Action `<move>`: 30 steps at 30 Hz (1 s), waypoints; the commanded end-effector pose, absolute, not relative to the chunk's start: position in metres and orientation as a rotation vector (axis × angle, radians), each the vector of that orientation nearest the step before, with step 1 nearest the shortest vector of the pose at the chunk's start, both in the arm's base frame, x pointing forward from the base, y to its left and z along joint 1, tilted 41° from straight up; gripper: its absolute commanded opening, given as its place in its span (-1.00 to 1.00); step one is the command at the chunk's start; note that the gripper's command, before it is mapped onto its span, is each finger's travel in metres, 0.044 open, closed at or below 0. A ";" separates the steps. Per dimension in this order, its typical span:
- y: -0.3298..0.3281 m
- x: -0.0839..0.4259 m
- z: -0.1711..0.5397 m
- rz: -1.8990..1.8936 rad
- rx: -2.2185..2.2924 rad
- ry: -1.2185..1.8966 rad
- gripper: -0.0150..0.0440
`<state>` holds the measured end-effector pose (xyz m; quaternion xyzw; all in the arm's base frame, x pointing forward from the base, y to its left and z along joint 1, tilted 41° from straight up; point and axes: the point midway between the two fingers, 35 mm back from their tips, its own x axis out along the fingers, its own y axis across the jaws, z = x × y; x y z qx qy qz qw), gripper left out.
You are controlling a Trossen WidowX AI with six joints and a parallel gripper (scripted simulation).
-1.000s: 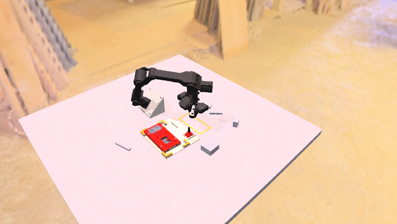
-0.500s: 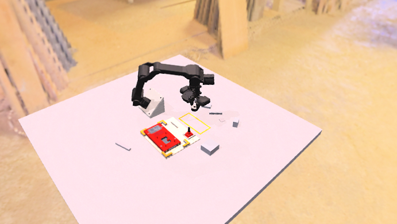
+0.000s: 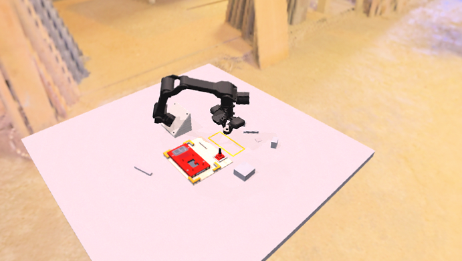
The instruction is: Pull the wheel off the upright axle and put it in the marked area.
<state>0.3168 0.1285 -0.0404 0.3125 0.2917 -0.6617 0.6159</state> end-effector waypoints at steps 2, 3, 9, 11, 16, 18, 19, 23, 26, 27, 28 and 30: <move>0.110 0.315 -0.061 -1.533 0.704 0.671 -0.49; 0.106 0.314 -0.065 -1.533 0.703 0.671 -0.49; 0.085 0.311 -0.088 -1.534 0.702 0.669 -0.49; 0.078 0.310 -0.095 -1.534 0.702 0.668 -0.49; 0.076 0.309 -0.097 -1.534 0.701 0.668 -0.49; 0.079 0.311 -0.095 -1.535 0.710 0.668 -0.40; 0.079 0.311 -0.095 -1.535 0.710 0.668 -0.31; 0.079 0.311 -0.095 -1.535 0.710 0.668 0.04; 0.079 0.311 -0.095 -1.535 0.710 0.668 0.31; 0.079 0.311 -0.095 -1.535 0.710 0.668 0.40; 0.081 0.311 -0.094 -1.535 0.710 0.669 0.49; 0.086 0.312 -0.087 -1.535 0.709 0.669 0.53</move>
